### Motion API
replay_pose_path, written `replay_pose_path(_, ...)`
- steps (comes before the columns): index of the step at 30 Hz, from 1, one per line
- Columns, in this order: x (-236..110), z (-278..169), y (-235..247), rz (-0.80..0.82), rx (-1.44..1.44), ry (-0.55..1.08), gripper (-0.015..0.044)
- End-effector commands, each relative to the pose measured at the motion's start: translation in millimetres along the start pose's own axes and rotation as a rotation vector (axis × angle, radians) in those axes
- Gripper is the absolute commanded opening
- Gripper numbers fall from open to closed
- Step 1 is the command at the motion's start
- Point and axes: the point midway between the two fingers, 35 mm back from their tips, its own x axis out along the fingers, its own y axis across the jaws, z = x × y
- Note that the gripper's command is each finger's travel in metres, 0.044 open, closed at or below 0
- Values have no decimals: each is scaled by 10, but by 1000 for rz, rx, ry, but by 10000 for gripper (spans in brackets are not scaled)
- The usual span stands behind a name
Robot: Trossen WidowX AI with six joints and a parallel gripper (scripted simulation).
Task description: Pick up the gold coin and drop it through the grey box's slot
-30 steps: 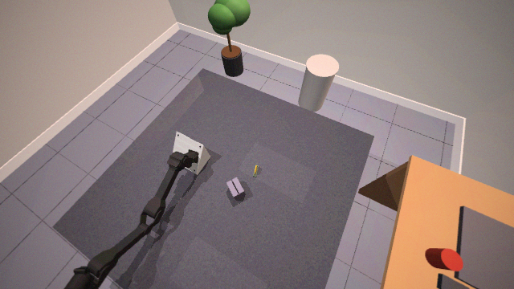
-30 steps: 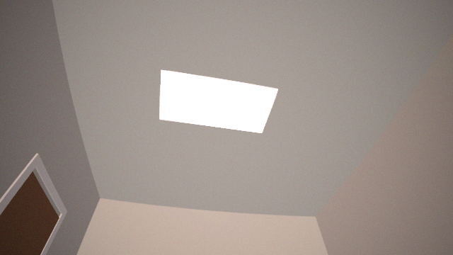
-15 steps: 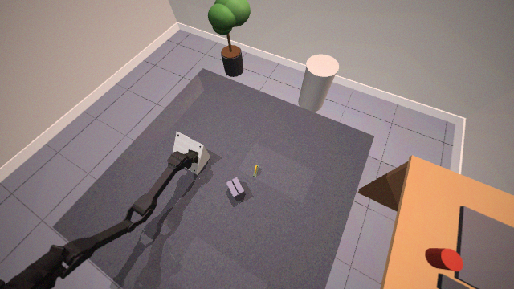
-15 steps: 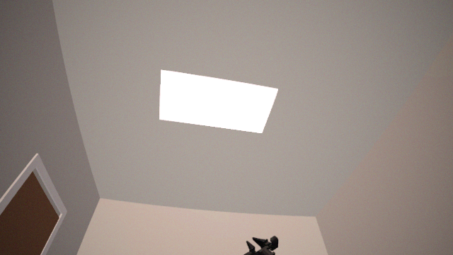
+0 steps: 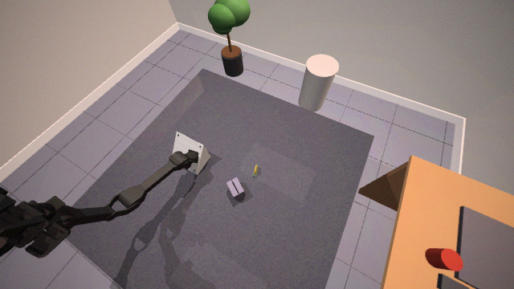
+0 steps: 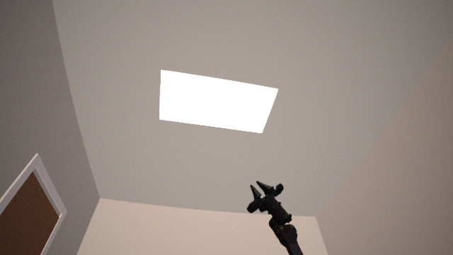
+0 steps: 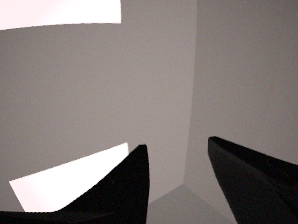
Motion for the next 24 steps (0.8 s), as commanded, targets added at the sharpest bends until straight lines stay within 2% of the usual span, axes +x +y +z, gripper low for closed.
replay_pose_path(1, 255, -479, -20, -53, 12, 107, 161)
replay_pose_path(8, 734, -1461, -351, -234, 0, 293, 161)
replay_pose_path(12, 890, -2003, -597, -344, 33, 393, 161)
replay_pose_path(18, 983, -2837, -1089, -548, 107, 535, 161)
replay_pose_path(24, 896, -3564, -1648, -776, 178, 640, 161)
